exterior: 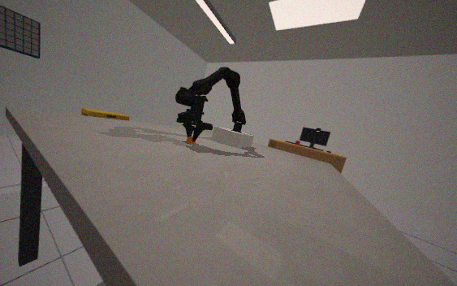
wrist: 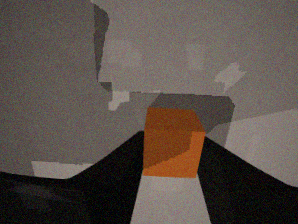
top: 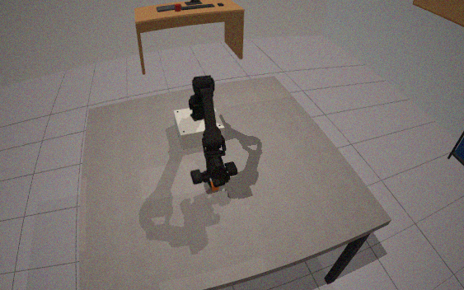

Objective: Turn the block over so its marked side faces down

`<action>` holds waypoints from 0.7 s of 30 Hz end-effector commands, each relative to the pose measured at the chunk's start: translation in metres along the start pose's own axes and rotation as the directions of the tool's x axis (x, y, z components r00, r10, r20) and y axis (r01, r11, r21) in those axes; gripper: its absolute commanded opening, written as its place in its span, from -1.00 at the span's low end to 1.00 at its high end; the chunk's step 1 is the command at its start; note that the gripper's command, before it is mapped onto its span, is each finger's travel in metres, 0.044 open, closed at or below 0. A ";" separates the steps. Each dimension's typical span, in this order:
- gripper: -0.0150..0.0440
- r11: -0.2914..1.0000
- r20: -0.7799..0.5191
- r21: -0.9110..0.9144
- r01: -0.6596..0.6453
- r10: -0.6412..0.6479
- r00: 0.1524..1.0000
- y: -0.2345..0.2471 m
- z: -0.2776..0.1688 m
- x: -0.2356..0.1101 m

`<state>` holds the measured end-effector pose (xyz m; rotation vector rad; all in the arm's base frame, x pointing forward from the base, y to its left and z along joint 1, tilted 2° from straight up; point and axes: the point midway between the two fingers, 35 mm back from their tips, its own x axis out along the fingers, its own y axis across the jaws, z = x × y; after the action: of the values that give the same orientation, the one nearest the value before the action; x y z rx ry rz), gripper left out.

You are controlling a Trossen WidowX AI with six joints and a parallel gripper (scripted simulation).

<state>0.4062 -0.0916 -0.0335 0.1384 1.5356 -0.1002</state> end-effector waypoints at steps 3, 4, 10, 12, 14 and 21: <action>-0.49 1.000 0.000 0.002 0.004 -0.004 1.000 -0.001 0.000 -0.005; -0.49 1.000 0.000 0.002 0.004 -0.004 1.000 -0.001 0.000 -0.011; -0.49 1.000 0.000 0.002 0.004 -0.004 1.000 -0.001 0.000 -0.030; -0.49 1.000 0.010 0.002 0.004 -0.004 1.000 -0.001 0.001 -0.029; -0.49 1.000 0.036 0.002 0.004 -0.004 0.999 -0.001 0.001 -0.027; -0.49 1.000 0.137 0.004 0.003 -0.004 0.991 -0.001 0.004 -0.021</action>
<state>0.4080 -0.0941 -0.0123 0.1271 1.4378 -0.1136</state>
